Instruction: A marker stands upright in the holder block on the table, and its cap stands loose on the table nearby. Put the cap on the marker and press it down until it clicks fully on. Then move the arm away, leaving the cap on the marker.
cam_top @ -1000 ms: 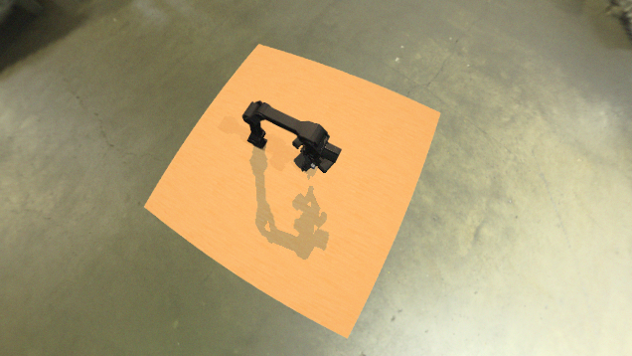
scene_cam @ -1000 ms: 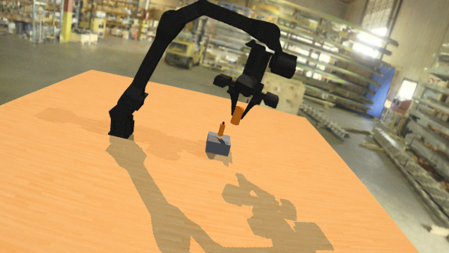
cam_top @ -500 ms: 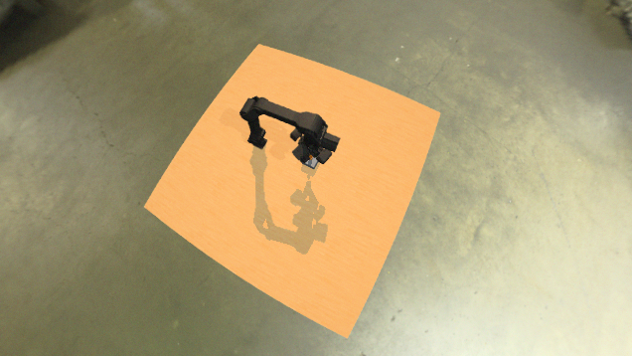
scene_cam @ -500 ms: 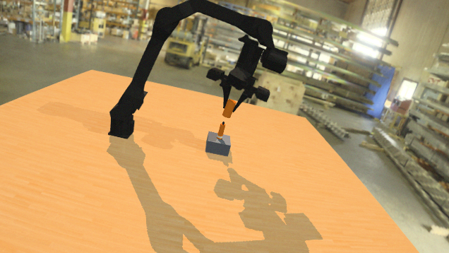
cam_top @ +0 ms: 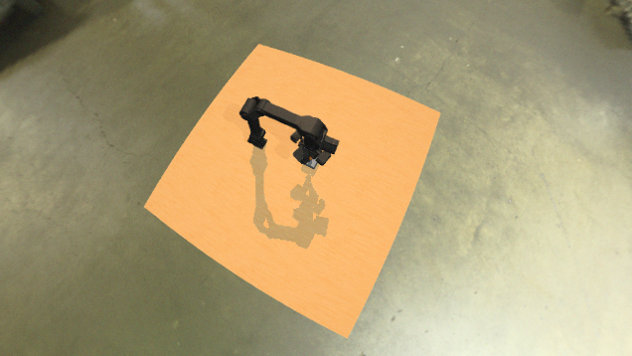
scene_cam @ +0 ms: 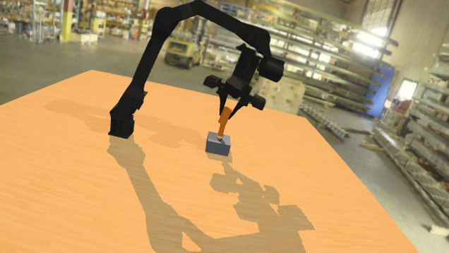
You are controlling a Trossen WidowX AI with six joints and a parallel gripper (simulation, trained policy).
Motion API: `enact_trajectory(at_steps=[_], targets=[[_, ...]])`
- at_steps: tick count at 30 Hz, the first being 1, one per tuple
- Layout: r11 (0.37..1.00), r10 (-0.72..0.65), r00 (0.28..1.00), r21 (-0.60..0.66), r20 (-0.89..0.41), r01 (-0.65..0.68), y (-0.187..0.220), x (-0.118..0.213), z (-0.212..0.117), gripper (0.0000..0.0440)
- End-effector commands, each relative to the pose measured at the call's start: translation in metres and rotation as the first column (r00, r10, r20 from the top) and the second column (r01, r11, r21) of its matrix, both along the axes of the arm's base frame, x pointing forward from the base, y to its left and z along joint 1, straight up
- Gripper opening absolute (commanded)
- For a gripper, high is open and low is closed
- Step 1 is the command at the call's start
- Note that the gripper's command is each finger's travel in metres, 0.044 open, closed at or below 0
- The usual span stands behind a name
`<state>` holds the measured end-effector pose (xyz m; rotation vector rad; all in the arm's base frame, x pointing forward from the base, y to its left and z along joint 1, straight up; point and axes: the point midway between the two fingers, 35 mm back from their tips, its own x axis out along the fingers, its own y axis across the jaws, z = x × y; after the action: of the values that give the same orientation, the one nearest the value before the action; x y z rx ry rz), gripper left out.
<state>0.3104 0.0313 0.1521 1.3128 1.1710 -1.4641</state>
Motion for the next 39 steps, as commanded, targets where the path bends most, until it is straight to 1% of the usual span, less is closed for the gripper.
enact_trajectory(at_steps=[1, 20, 33, 35, 39], targets=[[1.0, 0.004, 1.0, -0.002, -0.009, -0.004, -0.001, -0.001, -0.009, 0.0], [0.998, 0.063, 0.996, 0.022, -0.059, -0.061, 0.0, -0.009, -0.052, 0.0002], [0.997, 0.071, 0.996, 0.023, -0.06, -0.069, 0.0, -0.009, -0.055, 0.0011], [0.997, 0.073, 0.995, 0.021, -0.063, -0.072, -0.001, -0.01, -0.056, 0.0063], [0.997, 0.074, 0.994, 0.023, -0.076, -0.073, -0.001, -0.013, -0.058, 0.0085]])
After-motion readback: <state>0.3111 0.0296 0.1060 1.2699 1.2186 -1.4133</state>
